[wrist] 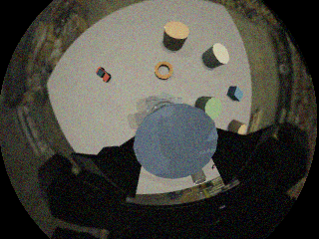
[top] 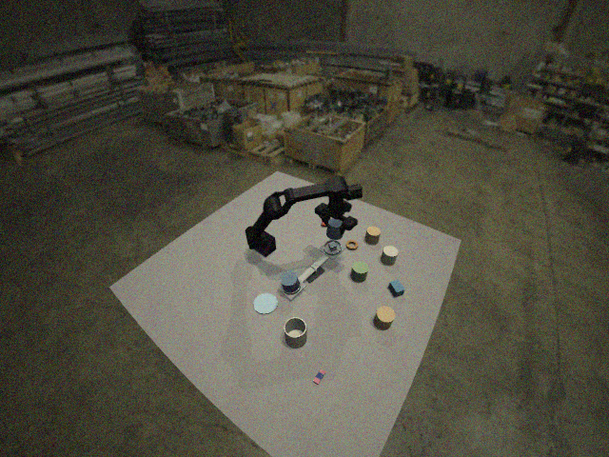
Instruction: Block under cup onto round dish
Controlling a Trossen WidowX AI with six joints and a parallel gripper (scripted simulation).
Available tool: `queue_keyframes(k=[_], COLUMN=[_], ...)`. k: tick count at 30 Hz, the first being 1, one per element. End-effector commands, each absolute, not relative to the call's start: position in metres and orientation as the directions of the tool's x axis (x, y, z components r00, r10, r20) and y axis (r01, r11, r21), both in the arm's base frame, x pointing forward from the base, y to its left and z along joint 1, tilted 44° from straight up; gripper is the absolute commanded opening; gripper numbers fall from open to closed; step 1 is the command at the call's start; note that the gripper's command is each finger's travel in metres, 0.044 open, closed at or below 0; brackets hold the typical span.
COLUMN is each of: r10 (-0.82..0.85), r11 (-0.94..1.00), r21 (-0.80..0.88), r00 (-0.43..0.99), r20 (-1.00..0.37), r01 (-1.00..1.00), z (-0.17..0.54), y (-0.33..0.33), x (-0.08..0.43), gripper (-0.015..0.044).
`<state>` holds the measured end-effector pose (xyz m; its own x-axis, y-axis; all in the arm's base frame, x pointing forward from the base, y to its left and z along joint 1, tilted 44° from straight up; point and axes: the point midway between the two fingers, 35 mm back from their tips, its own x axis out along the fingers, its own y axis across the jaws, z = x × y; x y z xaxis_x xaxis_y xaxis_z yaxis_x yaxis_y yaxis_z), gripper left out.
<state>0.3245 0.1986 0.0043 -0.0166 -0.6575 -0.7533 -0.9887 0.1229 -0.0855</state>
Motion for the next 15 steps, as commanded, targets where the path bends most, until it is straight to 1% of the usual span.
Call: queue_keyframes(k=[1, 6, 15], r10=[-0.657, -0.657, -0.663], r11=[0.122, 0.126, 0.152], r21=[-0.087, -0.085, -0.076], r00=[-0.015, -0.019, -0.045], r20=[-0.754, -0.754, -0.747], r01=[-0.989, -0.988, -0.986], z=[0.004, -0.009, -0.086], y=[0.199, 0.203, 0.218], x=[0.325, 0.317, 0.263], gripper=[0.0, 0.0, 0.0])
